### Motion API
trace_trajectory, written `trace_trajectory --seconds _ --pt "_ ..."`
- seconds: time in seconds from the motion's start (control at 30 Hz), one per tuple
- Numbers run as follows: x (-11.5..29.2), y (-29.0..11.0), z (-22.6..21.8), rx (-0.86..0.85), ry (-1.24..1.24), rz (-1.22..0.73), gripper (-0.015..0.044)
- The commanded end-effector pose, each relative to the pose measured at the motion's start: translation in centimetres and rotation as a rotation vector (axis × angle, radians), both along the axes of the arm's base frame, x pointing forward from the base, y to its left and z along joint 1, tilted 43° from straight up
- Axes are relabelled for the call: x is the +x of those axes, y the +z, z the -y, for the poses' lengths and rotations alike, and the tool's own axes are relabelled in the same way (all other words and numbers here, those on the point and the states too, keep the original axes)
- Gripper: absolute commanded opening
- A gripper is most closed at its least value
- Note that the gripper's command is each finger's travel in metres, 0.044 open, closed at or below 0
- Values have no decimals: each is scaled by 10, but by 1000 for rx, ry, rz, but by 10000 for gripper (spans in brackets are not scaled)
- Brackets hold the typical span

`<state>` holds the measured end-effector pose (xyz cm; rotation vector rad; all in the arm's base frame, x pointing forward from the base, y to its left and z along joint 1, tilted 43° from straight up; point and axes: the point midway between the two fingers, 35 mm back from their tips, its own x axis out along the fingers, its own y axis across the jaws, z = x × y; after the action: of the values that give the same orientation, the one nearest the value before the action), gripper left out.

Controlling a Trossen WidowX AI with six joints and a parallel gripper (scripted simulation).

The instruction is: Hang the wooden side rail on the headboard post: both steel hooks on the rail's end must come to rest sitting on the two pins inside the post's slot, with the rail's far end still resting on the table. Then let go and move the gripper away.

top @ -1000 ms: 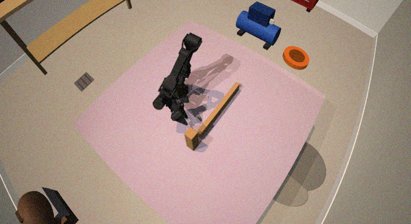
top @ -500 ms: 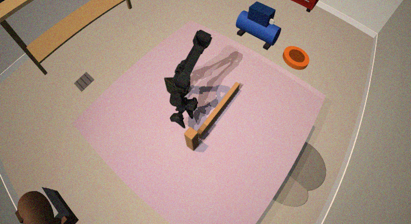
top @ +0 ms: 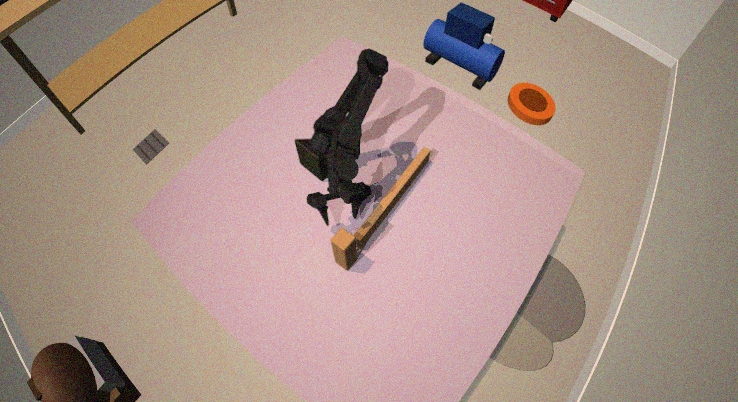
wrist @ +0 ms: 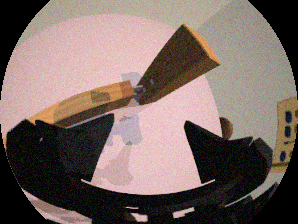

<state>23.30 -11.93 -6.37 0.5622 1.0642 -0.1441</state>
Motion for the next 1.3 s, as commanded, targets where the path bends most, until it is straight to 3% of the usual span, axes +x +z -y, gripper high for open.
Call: trace_trajectory --seconds 0.0,0.5,1.27 --pt "4 7 0 8 -153 -28 440" --pt "21 40 -3 104 -807 41 440" --pt "21 41 -3 103 -806 40 440"
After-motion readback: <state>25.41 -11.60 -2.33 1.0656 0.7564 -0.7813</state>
